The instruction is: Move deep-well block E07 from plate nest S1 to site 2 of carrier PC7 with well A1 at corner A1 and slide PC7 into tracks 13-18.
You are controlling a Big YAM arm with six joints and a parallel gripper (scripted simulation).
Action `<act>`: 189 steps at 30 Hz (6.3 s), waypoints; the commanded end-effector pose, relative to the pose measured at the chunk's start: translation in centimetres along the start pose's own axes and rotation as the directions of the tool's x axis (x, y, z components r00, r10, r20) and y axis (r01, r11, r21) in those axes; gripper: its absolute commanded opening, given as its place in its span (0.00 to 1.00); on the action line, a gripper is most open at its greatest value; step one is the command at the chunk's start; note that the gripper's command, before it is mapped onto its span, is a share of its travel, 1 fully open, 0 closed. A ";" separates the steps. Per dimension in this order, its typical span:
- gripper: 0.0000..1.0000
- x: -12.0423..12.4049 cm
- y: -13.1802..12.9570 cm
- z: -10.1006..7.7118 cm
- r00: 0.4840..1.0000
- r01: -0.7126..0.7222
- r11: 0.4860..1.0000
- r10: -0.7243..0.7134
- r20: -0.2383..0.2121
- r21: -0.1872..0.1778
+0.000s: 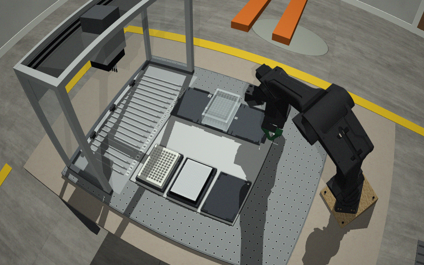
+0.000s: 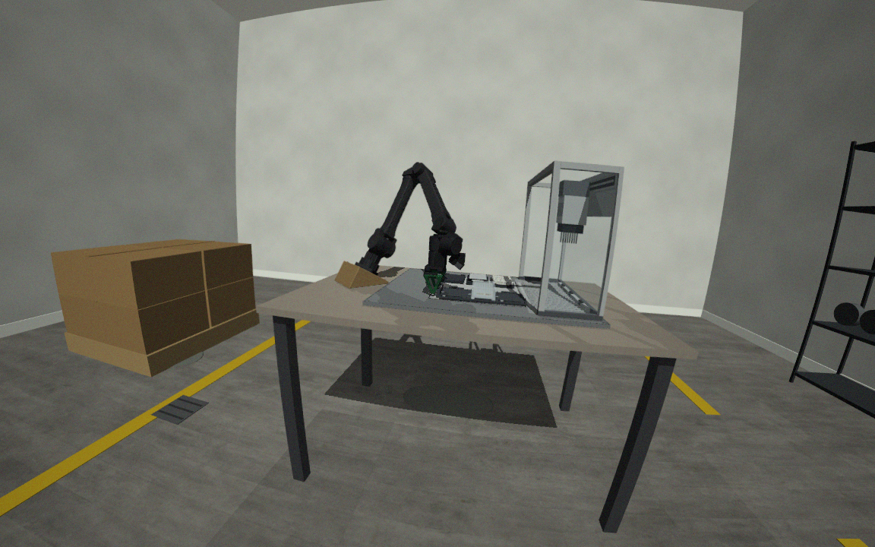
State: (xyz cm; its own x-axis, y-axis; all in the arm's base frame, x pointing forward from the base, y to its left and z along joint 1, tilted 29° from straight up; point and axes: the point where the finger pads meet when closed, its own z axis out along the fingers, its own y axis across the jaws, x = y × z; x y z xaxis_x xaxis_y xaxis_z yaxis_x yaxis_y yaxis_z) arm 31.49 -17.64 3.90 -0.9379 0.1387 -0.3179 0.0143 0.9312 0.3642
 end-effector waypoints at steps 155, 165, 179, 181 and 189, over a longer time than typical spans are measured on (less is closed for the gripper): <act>0.80 -9.9 0.2 -0.6 0.999 0.022 1.000 -0.023 0.030 0.012; 0.80 -10.8 0.3 -0.6 0.999 0.017 1.000 -0.017 0.029 0.011; 0.80 -12.1 0.3 -0.6 1.000 0.010 1.000 -0.010 0.029 0.011; 0.80 -12.3 0.3 -0.6 1.000 0.009 1.000 -0.009 0.029 0.011; 0.80 -12.9 0.3 -0.6 0.999 0.007 1.000 -0.007 0.031 0.011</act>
State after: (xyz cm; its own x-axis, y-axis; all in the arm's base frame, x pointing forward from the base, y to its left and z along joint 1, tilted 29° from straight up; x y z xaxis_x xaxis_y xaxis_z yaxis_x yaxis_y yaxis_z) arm 40.78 -18.82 7.08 -0.9389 0.1428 -0.3133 0.0186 0.9296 0.3681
